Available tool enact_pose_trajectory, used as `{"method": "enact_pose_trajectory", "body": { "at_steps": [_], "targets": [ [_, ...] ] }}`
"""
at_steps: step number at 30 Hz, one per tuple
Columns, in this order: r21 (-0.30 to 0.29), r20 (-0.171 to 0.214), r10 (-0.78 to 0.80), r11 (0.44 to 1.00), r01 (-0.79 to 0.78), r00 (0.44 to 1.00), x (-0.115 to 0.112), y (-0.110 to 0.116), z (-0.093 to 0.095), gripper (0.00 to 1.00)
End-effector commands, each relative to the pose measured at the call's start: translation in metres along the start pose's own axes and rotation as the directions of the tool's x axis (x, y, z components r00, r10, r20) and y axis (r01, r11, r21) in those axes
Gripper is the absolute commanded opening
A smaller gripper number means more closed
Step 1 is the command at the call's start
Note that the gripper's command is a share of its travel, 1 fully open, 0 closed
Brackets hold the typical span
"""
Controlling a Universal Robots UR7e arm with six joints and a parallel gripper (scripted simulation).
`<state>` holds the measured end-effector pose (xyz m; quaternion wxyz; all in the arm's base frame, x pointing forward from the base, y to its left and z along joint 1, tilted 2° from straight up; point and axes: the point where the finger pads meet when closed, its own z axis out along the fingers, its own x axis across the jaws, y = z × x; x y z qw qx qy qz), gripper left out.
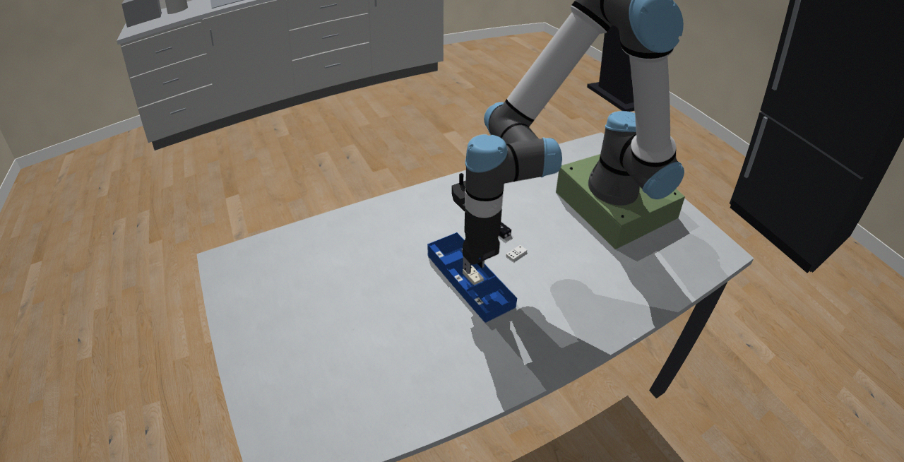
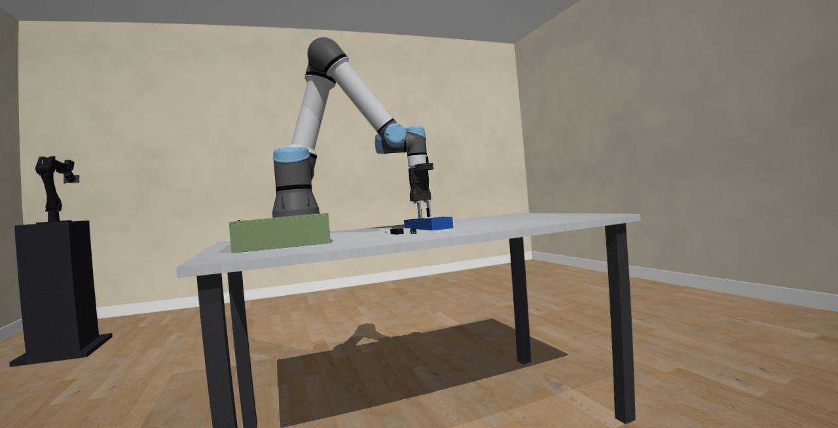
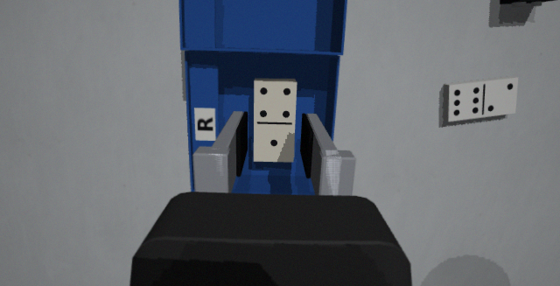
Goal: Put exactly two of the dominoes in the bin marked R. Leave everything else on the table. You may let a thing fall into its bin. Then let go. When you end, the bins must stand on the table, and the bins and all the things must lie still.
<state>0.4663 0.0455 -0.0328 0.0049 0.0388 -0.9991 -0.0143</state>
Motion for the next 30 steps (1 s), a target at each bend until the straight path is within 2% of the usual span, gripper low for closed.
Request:
{"method": "enact_pose_trajectory", "body": {
  "at_steps": [1,8,10,20,21,30],
  "targets": [
    [0.0,0.001,0.0,1.0,0.0,1.0,0.0,0.0,-0.007,0.65],
    [0.0,0.001,0.0,1.0,0.0,1.0,0.0,0.0,-0.014,0.65],
    [0.0,0.001,0.0,1.0,0.0,1.0,0.0,0.0,-0.022,0.65],
    [0.0,0.001,0.0,1.0,0.0,1.0,0.0,0.0,-0.022,0.65],
    [0.0,0.001,0.0,1.0,0.0,1.0,0.0,0.0,-0.026,1.0],
    [0.0,0.001,0.0,1.0,0.0,1.0,0.0,0.0,-0.062,1.0]
  ]
}}
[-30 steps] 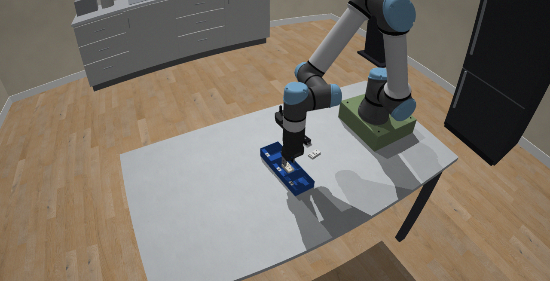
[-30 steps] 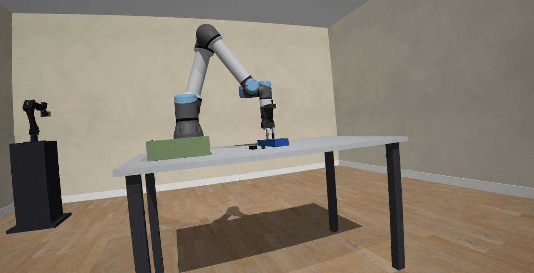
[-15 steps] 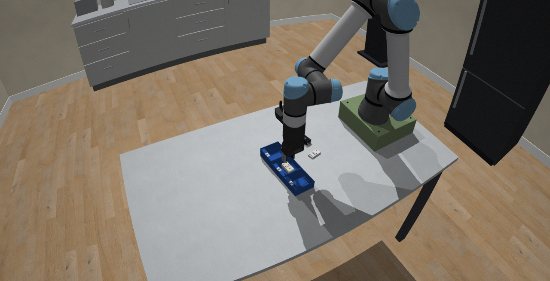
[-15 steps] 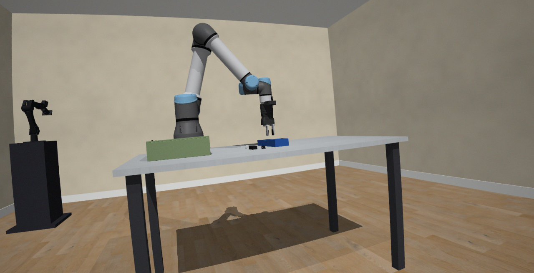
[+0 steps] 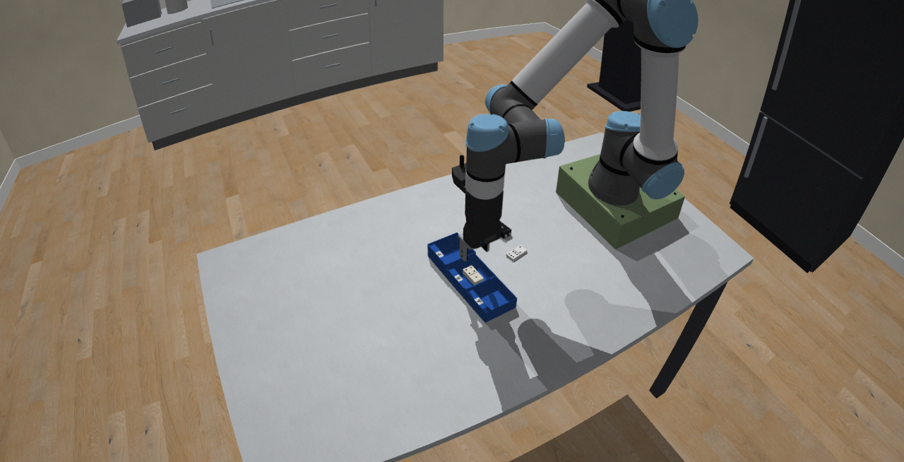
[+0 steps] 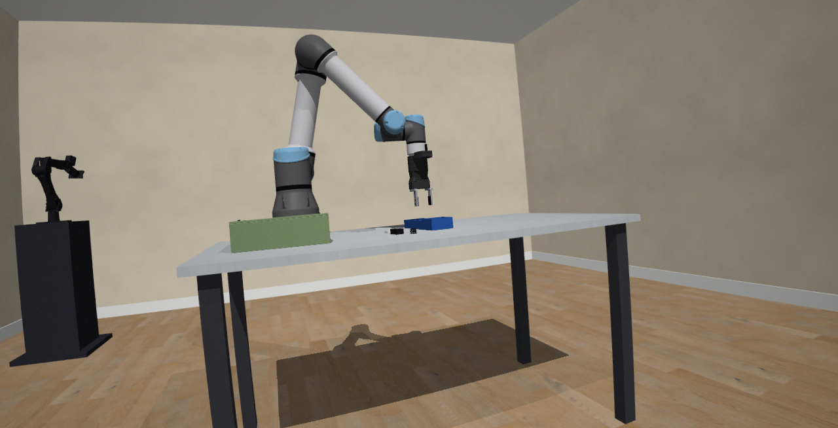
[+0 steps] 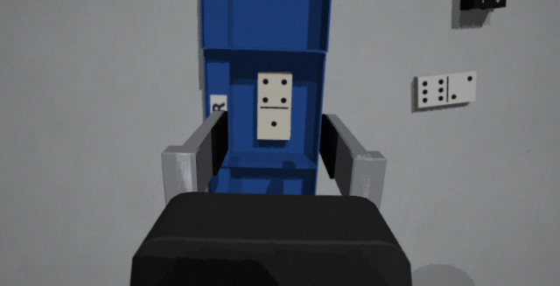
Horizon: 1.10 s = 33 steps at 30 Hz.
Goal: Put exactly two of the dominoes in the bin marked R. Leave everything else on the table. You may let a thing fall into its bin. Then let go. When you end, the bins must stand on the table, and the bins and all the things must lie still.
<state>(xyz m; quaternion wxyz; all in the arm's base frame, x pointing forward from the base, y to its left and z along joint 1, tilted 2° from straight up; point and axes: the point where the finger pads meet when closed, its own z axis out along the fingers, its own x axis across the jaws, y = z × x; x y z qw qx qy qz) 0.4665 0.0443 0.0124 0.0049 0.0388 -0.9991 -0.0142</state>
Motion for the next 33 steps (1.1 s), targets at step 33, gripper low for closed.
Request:
{"method": "enact_pose_trajectory", "body": {
  "at_steps": [33],
  "targets": [
    [0.0,0.001,0.0,1.0,0.0,1.0,0.0,0.0,-0.118,1.0]
  ]
}}
